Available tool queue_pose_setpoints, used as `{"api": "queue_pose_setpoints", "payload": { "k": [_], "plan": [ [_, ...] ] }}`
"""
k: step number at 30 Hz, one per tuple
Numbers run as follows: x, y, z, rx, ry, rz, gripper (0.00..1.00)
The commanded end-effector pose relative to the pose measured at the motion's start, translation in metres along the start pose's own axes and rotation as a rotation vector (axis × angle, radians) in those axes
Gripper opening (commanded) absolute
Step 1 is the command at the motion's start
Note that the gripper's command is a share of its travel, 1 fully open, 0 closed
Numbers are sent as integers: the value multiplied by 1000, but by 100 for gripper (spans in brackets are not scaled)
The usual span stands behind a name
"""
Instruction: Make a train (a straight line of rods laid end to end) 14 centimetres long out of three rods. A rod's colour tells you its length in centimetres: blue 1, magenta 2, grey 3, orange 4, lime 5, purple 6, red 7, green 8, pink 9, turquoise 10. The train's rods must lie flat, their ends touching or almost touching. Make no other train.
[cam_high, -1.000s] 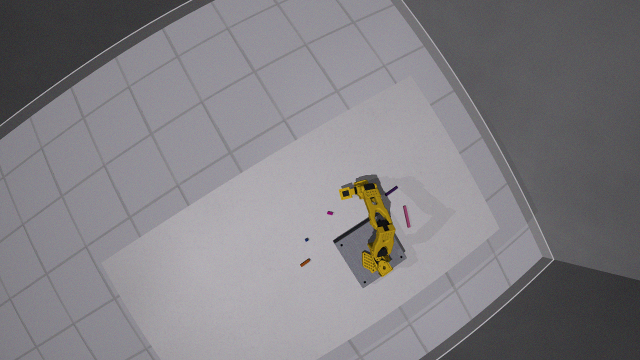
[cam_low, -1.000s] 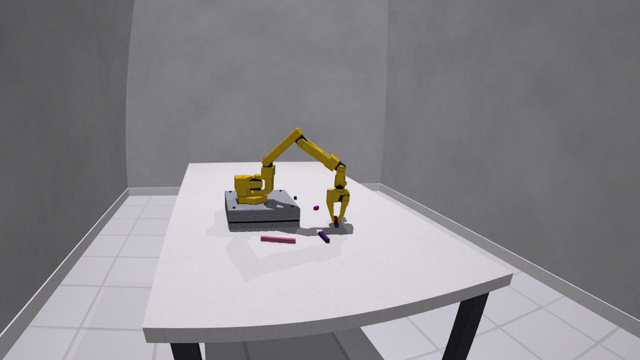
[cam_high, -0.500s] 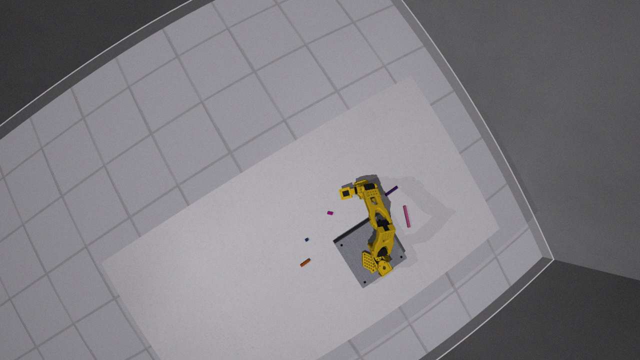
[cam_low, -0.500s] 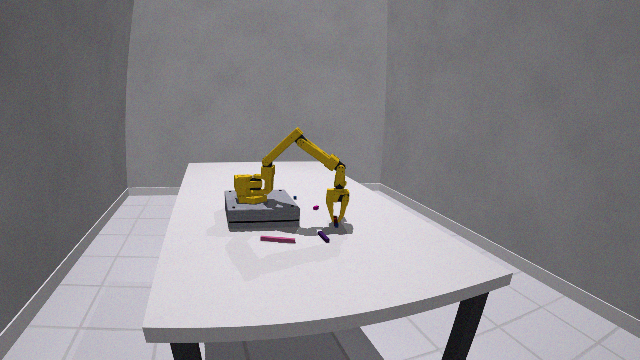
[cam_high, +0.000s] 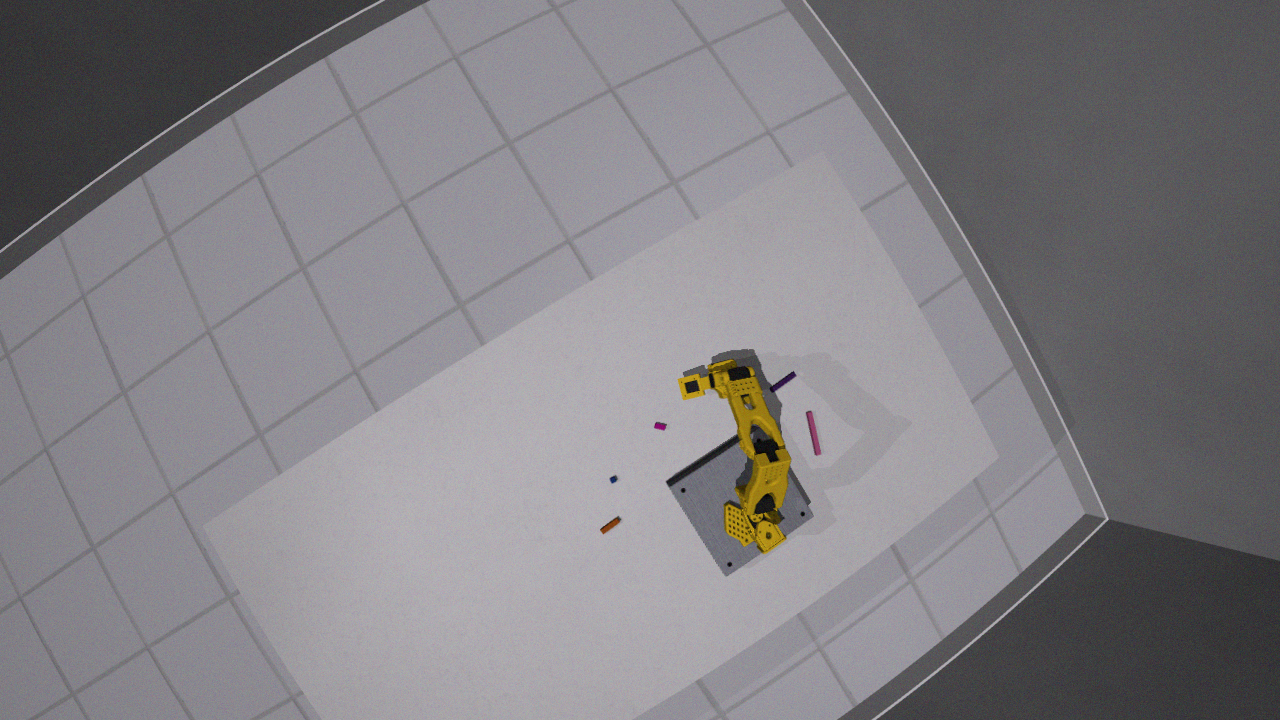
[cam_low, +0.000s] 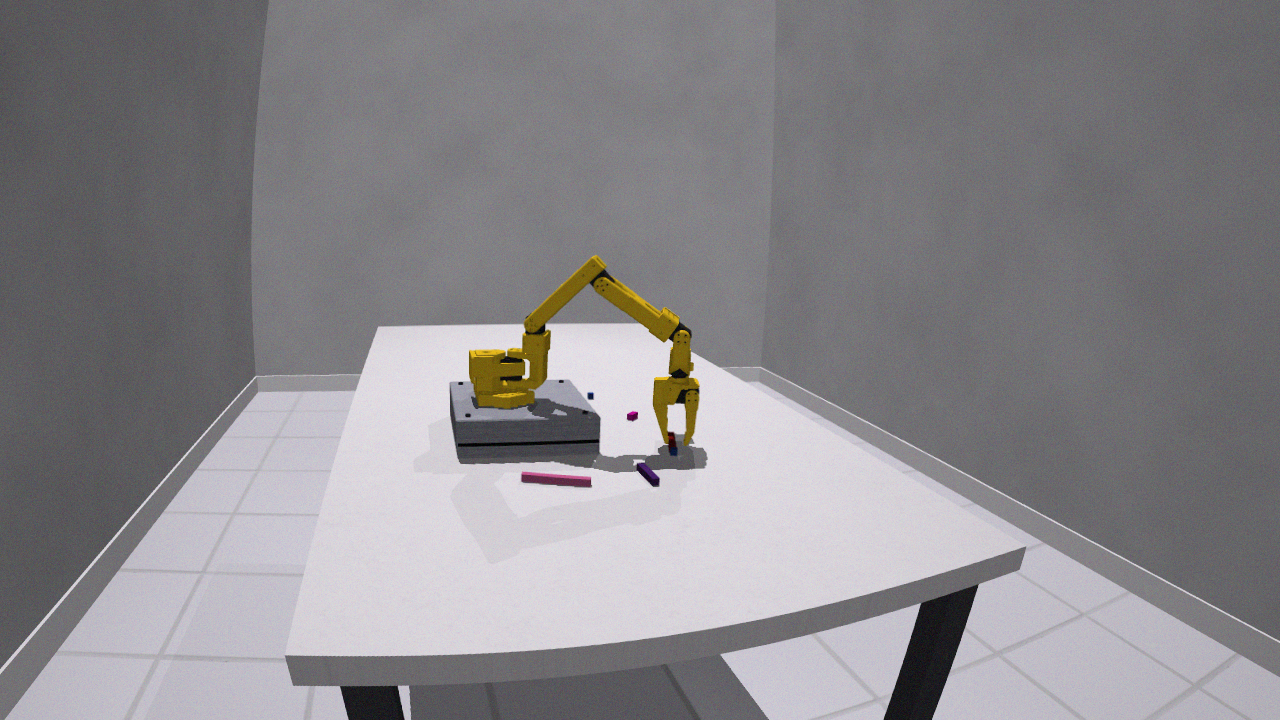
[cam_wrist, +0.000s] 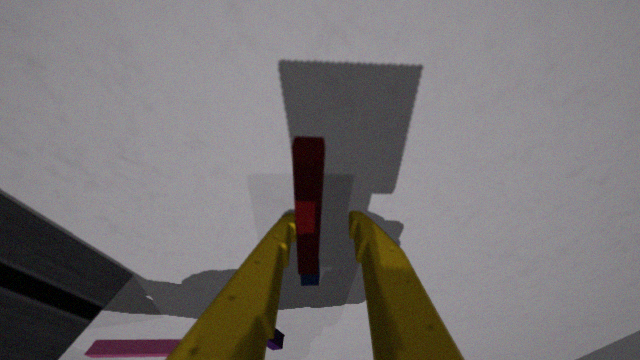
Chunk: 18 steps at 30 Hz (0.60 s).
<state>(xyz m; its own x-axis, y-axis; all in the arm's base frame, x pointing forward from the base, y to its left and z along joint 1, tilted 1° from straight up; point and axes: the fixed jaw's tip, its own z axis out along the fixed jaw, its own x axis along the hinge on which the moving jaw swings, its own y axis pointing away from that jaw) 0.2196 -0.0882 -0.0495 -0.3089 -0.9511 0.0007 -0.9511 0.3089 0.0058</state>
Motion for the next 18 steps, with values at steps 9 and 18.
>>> {"api": "queue_pose_setpoints", "payload": {
  "k": [9, 18],
  "plan": [
    [2, -1, -2, 5, -1, 2, 17],
    [2, 3, -3, 5, -1, 2, 17]
  ]
}}
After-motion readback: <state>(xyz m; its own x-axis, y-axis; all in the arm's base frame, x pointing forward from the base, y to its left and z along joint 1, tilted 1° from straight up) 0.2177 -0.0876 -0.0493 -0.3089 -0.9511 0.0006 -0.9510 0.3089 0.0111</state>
